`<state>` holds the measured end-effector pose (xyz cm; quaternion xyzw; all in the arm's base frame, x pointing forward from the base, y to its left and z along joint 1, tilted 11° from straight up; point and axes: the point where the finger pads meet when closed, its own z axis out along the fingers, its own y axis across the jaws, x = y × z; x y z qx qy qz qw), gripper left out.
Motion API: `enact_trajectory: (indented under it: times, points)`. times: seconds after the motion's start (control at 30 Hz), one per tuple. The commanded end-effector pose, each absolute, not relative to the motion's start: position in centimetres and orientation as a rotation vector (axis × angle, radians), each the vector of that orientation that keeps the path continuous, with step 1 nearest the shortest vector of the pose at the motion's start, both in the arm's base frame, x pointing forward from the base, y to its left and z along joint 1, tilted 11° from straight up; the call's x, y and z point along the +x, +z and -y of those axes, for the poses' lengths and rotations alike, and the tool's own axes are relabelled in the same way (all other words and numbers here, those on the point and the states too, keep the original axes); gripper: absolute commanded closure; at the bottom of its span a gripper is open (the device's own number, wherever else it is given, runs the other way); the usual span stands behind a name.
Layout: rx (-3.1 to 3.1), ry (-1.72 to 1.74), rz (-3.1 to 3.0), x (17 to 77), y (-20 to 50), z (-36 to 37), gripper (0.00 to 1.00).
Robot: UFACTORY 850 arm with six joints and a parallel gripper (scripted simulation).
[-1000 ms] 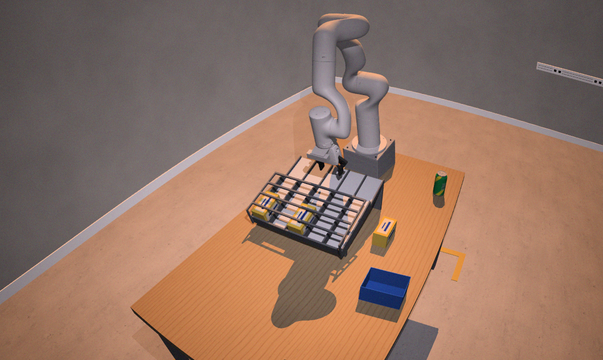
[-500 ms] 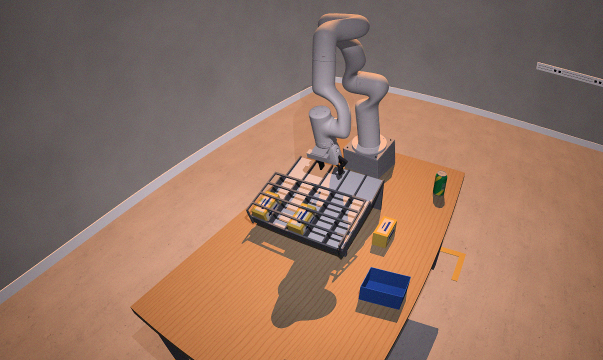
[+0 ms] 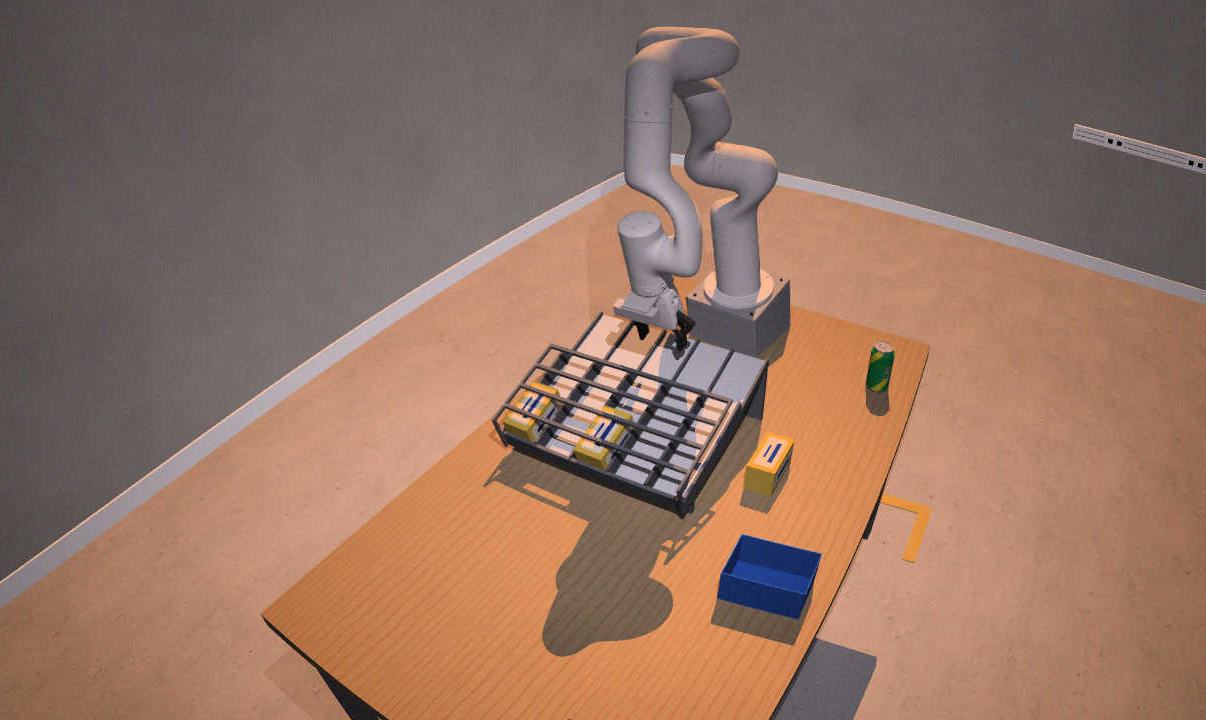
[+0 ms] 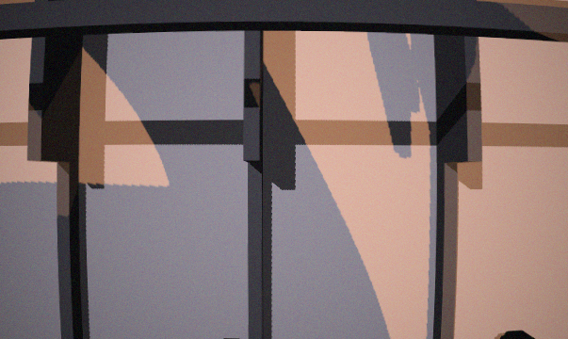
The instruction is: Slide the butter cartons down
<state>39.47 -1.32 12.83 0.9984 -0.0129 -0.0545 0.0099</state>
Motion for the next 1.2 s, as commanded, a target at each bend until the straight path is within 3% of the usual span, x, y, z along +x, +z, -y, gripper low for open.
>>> enact_trajectory:
  times: [0.0, 0.97, 1.0, 1.17]
  points:
    - [3.117, -0.168, 0.04, 39.5, 12.9, 1.3, 0.0]
    - [3.117, -0.168, 0.04, 39.5, 12.9, 1.3, 0.0]
    - [3.117, -0.168, 0.04, 39.3, 10.1, 1.4, 0.0]
    - [3.117, -0.168, 0.04, 39.3, 10.1, 1.4, 0.0]
